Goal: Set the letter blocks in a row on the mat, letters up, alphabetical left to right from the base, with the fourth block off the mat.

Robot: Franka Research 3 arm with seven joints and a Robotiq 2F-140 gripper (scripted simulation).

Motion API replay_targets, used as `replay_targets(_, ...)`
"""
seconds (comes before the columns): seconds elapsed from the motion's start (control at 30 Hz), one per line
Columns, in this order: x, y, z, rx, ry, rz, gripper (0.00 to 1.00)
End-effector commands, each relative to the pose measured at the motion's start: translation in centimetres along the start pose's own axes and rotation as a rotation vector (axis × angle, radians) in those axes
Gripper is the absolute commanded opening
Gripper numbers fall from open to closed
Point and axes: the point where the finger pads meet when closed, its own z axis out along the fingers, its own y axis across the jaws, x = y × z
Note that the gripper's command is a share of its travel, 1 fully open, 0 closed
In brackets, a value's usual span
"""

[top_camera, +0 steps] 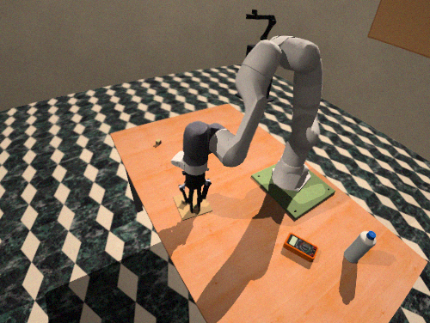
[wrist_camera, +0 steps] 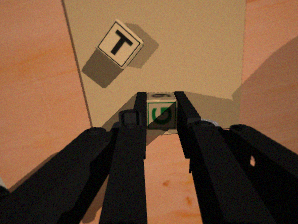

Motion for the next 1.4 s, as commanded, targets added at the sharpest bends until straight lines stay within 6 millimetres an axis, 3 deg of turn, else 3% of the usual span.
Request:
replay_targets(0.0, 0.0, -0.1, 0.0, 0.002, 0.0, 0.002, 0.22)
replay_targets(0.43, 0.0, -0.1, 0.0, 0.002, 0.0, 0.002, 0.24)
replay_targets(0.77, 0.0, -0.1, 0.0, 0.002, 0.0, 0.002, 0.32)
replay_targets(1.17, 0.0, -0.1, 0.0, 0.002, 0.0, 0.002, 0.32)
replay_targets(1.37, 0.0, -0.1, -1.2, 0.002, 0.0, 0.002, 0.32)
